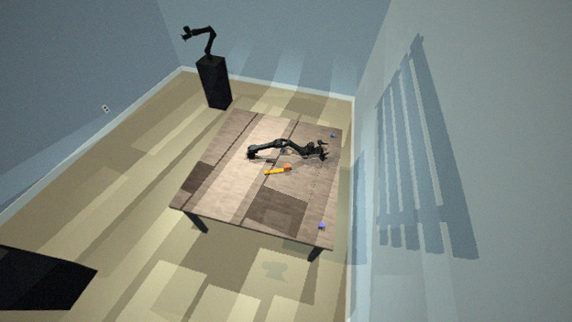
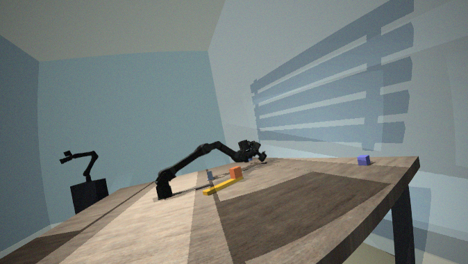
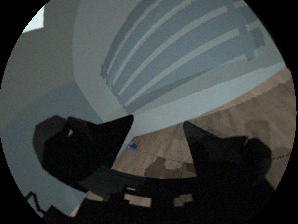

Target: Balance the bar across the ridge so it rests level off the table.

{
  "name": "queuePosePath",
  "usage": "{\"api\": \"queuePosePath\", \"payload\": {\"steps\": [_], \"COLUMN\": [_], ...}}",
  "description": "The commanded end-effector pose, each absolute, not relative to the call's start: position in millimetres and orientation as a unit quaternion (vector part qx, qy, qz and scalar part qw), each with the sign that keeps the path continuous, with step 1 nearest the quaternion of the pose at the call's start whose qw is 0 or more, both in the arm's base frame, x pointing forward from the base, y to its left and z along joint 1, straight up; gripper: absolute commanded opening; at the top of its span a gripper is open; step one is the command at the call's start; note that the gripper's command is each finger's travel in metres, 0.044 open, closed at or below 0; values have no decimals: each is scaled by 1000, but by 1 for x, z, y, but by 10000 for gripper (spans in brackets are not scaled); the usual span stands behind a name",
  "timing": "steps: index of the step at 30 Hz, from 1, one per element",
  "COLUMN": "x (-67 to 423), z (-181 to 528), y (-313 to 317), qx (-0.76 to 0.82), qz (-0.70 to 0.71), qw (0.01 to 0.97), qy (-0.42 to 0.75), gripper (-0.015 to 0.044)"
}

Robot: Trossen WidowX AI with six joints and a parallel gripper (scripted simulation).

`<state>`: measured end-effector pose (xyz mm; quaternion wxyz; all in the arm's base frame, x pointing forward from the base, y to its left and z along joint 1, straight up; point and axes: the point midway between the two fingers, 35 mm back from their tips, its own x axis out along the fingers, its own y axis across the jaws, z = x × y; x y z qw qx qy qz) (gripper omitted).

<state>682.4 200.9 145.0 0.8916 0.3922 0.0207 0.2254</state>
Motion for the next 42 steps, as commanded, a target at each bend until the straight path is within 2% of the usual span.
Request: {"api": "queuePosePath", "payload": {"steps": [1, 3, 4, 13, 23, 42], "x": [683, 685, 686, 686, 665, 567], "z": [145, 145, 146, 146, 144, 143], "y": [200, 192, 186, 131, 70, -30], "qx": [394, 407, 417, 504, 592, 713], "qz": [224, 211, 201, 102, -24, -289], "qw": [891, 888, 885, 847, 780, 585], "qy": [23, 37, 47, 132, 202, 257], "gripper": [374, 321, 315, 315, 315, 315]}}
